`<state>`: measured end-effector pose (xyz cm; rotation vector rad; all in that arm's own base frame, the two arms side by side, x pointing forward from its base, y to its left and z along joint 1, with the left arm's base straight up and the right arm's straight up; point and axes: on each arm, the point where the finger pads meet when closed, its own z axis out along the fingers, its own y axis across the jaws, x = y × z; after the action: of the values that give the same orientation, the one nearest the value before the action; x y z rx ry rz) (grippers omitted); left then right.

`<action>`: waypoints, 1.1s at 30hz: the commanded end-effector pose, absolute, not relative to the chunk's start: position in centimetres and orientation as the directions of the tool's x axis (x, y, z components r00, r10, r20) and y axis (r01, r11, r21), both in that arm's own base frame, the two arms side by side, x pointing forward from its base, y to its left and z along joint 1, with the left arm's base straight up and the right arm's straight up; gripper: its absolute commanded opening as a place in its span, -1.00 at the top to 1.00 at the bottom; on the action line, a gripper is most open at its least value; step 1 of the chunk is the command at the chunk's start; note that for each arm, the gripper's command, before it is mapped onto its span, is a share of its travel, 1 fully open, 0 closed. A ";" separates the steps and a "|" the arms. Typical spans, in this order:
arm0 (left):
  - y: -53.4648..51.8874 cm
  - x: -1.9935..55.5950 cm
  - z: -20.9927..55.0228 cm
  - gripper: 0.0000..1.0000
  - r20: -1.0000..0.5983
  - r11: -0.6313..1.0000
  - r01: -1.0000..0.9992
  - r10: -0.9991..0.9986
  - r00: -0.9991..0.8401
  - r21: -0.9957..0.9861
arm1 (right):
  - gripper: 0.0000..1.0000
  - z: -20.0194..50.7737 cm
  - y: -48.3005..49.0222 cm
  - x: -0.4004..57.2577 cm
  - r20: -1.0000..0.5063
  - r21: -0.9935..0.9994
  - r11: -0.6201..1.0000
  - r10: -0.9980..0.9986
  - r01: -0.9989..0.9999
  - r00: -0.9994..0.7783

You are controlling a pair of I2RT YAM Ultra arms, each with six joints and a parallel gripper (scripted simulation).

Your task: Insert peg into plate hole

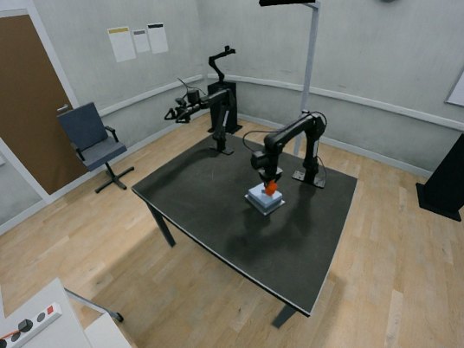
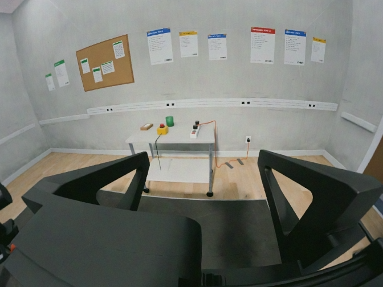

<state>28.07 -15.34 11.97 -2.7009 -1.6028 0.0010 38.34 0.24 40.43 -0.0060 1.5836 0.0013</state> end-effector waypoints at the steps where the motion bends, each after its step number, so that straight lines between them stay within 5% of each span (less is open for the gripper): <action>1: -15.6 28.4 12.6 1.00 -0.004 -0.479 0.877 0.878 0.480 0.026 | -1.00 41.5 0.2 38.1 -1.000 -0.006 1.000 -0.006 -0.001 0.015; 17: -15.6 28.4 12.6 1.00 -0.004 -0.479 0.877 0.878 0.480 0.026 | -1.00 41.5 0.2 38.1 -1.000 -0.006 1.000 -0.006 -0.001 0.015; 18: -15.7 28.5 13.3 0.77 -0.009 -0.479 0.877 0.877 0.480 0.046 | -1.00 41.5 0.2 38.1 -1.000 -0.006 1.000 -0.006 -0.001 0.015; 19: -15.7 28.5 13.3 1.00 -0.009 -0.479 0.877 0.877 0.480 0.046 | -1.00 41.5 0.2 38.1 -1.000 -0.006 1.000 -0.006 -0.001 0.015; 22: -15.8 28.4 14.3 1.00 -0.018 -0.478 0.875 0.877 0.481 0.070 | -1.00 41.5 0.2 38.1 -1.000 -0.006 1.000 -0.006 -0.001 0.015; 26: -15.8 28.4 15.0 0.20 -0.018 -0.479 0.875 0.877 0.481 0.070 | -1.00 40.8 0.6 38.1 -1.000 -0.027 0.999 -0.027 -0.023 -0.011; 33: -15.8 28.4 16.5 0.20 -0.018 -0.479 0.876 0.877 0.481 0.049 | -1.00 39.5 2.4 37.9 -0.995 -0.076 0.989 -0.083 -0.128 -0.055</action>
<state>28.18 -15.43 13.95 -2.7062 -1.6059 -0.0020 38.30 1.18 39.86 -0.0822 1.6042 0.0147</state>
